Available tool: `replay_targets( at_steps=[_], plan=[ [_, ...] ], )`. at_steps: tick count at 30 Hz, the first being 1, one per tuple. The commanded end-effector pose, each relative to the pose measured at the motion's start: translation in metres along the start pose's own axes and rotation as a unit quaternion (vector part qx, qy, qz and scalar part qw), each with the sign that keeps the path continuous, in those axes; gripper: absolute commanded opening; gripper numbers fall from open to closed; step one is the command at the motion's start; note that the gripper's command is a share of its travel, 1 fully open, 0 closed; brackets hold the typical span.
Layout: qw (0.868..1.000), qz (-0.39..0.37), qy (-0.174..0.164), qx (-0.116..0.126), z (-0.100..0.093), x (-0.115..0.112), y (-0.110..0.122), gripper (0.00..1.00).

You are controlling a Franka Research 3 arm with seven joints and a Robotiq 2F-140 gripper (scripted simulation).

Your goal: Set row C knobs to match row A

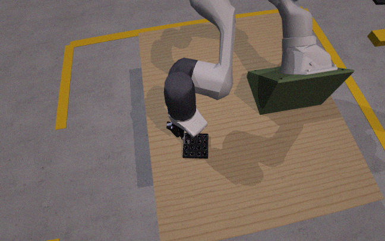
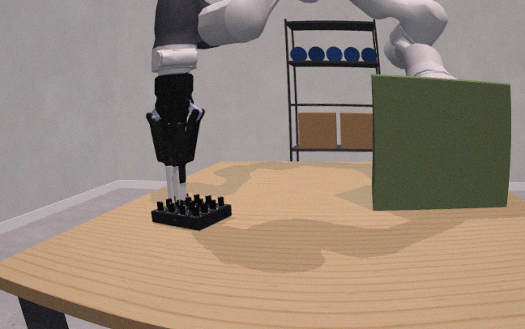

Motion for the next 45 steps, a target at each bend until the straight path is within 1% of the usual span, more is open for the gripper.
replay_targets(
  at_steps=[1, 6, 7, 31, 36, 42, 45],
  plan=[
    [1.0, -0.008, -0.002, 0.0, 0.0, -0.001, 0.0, 0.05],
    [1.0, -0.008, -0.002, 0.0, 0.0, -0.001, 0.0, 0.05],
    [1.0, -0.008, -0.002, 0.0, 0.0, -0.001, 0.0, 0.12],
    [1.0, -0.008, -0.002, 0.0, 0.0, -0.001, 0.0, 0.12],
    [1.0, -0.008, -0.002, 0.0, -0.007, -0.001, 0.0, 0.12],
    [1.0, -0.008, -0.002, 0.0, -0.024, -0.001, 0.0, 0.12],
    [1.0, -0.008, -0.002, 0.0, -0.027, -0.001, 0.0, 0.12]
  ],
)
Point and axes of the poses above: the point where the finger pads meet when closed, its own z axis out along the fingers, its own y axis across the jaws, x = y × z, the point moved 8 cm from there along -z, back along the fingers, and after that the axes turned 9 degrees about z, right-handed, at the moved point
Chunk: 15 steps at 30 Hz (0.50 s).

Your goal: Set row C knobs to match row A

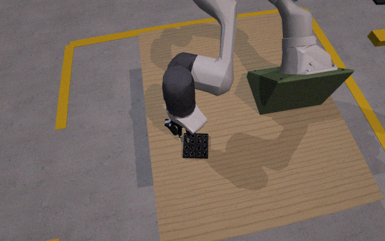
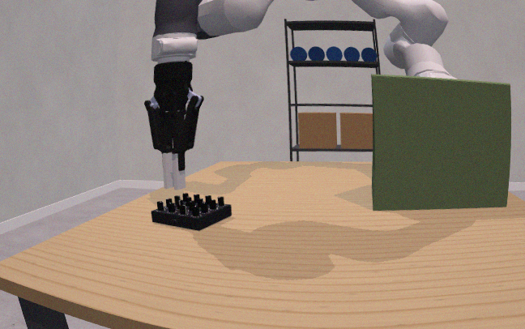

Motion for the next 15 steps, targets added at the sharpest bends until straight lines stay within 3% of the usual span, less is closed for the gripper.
replay_targets(
  at_steps=[1, 15],
  plan=[
    [1.0, -0.003, -0.005, 0.003, -0.0061, -0.0021, -0.0022, 0.12],
    [1.0, -0.003, -0.005, 0.003, -0.0144, -0.002, -0.0022, 0.12]
  ],
)
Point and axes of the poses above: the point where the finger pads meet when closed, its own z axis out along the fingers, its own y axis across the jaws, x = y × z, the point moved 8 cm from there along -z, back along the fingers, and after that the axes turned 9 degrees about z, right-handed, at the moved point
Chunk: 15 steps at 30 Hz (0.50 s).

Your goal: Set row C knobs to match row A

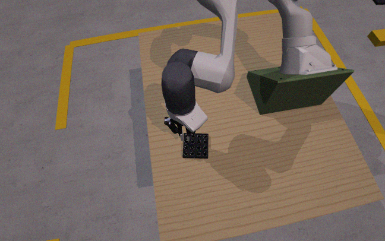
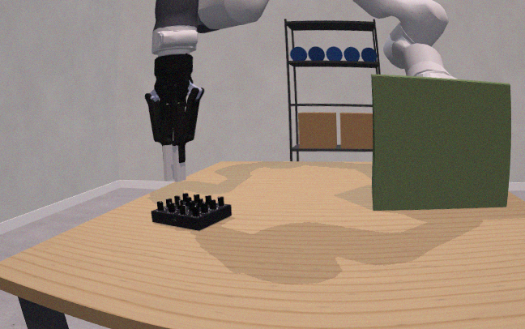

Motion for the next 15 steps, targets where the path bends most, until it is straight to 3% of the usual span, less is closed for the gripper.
replay_targets(
  at_steps=[1, 7, 10, 15],
  plan=[
    [1.0, -0.002, -0.003, 0.002, 0.0, -0.0011, -0.0017, 0.12],
    [1.0, 0.005, -0.003, 0.002, 0.0, -0.0011, -0.0018, 0.12],
    [0.997, 0.079, -0.005, 0.004, -0.0001, -0.0012, -0.0034, 0.12],
    [0.992, 0.125, -0.007, 0.004, -0.0003, -0.0012, -0.0042, 0.12]
  ],
)
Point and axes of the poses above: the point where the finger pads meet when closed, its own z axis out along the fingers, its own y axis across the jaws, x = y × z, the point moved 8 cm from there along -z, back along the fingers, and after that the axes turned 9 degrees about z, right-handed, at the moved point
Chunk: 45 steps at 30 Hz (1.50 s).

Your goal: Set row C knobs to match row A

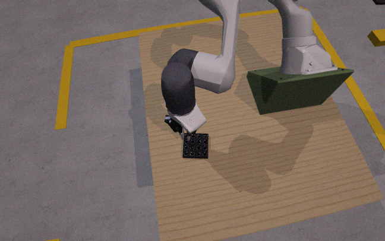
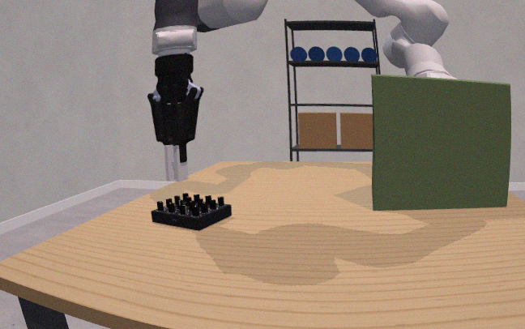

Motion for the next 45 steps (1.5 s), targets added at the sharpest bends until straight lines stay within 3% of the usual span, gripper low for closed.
replay_targets(
  at_steps=[1, 20, 35, 37, 38, 45],
  plan=[
    [0.997, 0.078, 0.0, 0.001, -0.0001, 0.0006, -0.0029, 0.12],
    [0.976, 0.216, -0.003, 0.002, -0.0013, 0.0004, -0.0045, 0.12],
    [0.936, 0.351, -0.004, 0.002, -0.0036, 0.0004, -0.005, 0.12],
    [0.936, 0.351, -0.004, 0.002, -0.0036, 0.0004, -0.005, 0.12],
    [0.928, 0.372, -0.004, 0.002, -0.004, 0.0005, -0.005, 0.12],
    [0.904, 0.428, -0.004, 0.002, -0.0054, 0.0006, -0.0048, 0.12]
  ],
)
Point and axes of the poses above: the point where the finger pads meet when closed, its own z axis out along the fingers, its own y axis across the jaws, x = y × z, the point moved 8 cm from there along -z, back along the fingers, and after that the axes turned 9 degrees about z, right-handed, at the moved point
